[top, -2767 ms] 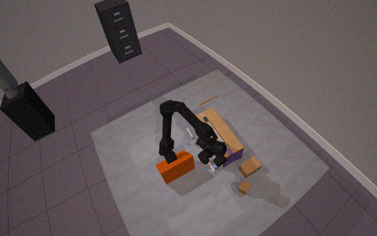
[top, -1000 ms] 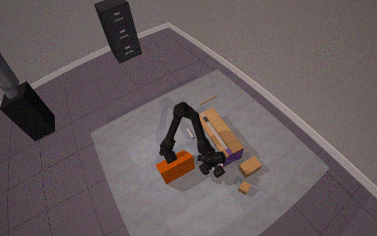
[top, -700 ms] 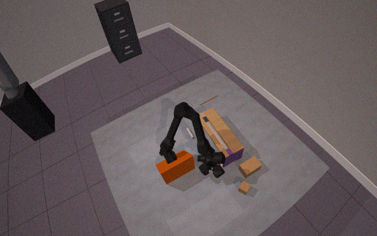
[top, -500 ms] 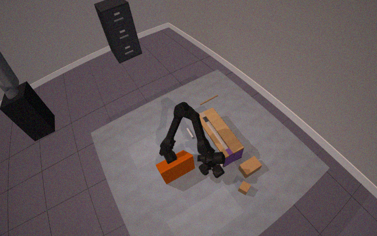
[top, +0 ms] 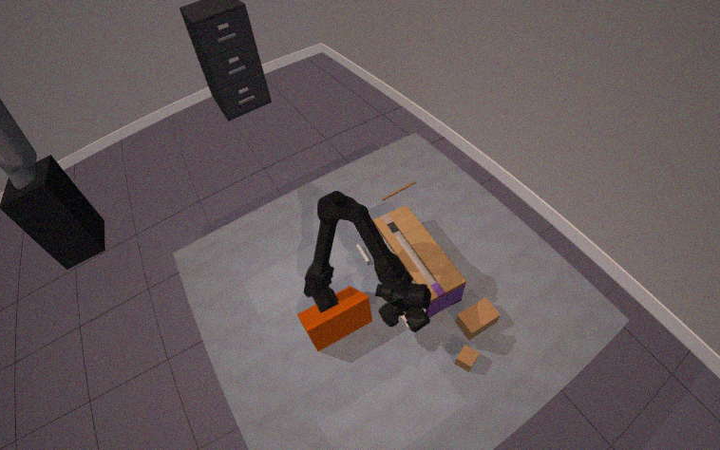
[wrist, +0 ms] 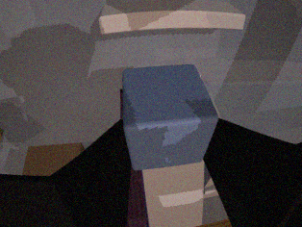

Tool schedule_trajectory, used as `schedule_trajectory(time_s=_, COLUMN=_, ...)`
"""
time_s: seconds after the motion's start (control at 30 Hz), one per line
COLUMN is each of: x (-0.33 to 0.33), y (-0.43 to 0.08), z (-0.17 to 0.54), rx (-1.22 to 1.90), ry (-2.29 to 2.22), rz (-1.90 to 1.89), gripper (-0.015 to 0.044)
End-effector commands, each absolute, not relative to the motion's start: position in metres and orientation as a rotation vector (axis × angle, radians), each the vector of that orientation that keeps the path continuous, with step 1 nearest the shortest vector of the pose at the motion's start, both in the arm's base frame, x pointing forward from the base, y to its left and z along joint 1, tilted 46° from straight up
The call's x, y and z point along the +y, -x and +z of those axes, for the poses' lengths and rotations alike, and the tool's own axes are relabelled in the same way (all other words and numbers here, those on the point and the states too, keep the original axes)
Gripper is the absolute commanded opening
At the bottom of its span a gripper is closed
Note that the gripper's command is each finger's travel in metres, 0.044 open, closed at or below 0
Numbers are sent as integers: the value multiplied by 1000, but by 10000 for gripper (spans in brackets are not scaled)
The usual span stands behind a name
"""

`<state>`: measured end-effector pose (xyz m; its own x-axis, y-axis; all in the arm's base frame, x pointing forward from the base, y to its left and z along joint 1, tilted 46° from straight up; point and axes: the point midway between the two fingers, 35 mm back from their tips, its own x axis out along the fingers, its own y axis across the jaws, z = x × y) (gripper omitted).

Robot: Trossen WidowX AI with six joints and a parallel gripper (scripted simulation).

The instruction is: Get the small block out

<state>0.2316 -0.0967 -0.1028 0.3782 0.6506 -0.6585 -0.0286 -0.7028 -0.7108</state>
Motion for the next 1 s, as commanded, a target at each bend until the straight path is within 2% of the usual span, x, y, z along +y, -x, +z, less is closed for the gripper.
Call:
schedule_trajectory(time_s=0.0, x=-104, y=-234, z=-95, rx=-503, ry=1992, rz=1367, gripper=0)
schedule_trajectory(time_s=0.63, x=-153, y=-236, z=-16, rx=-45, ry=1816, rz=1365, gripper=0)
schedule_trajectory(time_s=0.97, x=-154, y=-236, z=-13, rx=-29, ry=1809, rz=1363, gripper=0)
